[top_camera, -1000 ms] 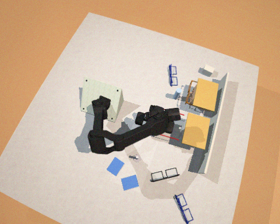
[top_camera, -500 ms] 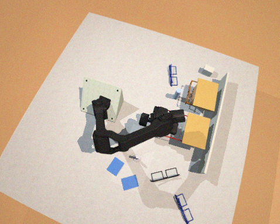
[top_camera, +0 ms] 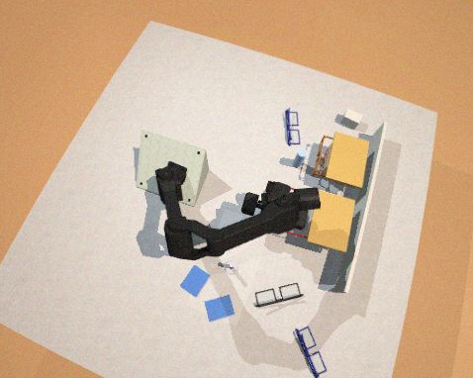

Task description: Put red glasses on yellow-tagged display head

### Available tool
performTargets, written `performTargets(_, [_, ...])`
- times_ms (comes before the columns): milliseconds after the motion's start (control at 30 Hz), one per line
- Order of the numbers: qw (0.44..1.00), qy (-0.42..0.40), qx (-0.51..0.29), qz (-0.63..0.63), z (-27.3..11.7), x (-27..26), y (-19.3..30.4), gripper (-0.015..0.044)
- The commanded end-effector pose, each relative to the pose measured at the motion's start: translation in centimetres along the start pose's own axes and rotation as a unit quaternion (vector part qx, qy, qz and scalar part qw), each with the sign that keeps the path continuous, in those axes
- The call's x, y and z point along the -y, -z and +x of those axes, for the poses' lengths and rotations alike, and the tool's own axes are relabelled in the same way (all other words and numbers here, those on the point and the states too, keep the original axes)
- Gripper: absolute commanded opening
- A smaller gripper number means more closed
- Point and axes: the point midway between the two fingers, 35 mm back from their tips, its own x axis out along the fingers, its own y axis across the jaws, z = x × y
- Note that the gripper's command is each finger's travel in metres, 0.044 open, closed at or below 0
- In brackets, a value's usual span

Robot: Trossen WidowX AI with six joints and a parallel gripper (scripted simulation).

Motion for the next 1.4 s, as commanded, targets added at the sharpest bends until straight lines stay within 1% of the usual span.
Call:
performTargets(0, [1.000, 0.002, -0.001, 0.000, -0.1, 0.8, 0.1, 0.0000])
performTargets(1367, [1.000, 0.003, -0.001, 0.001, -0.1, 6.4, 0.2, 0.0000])
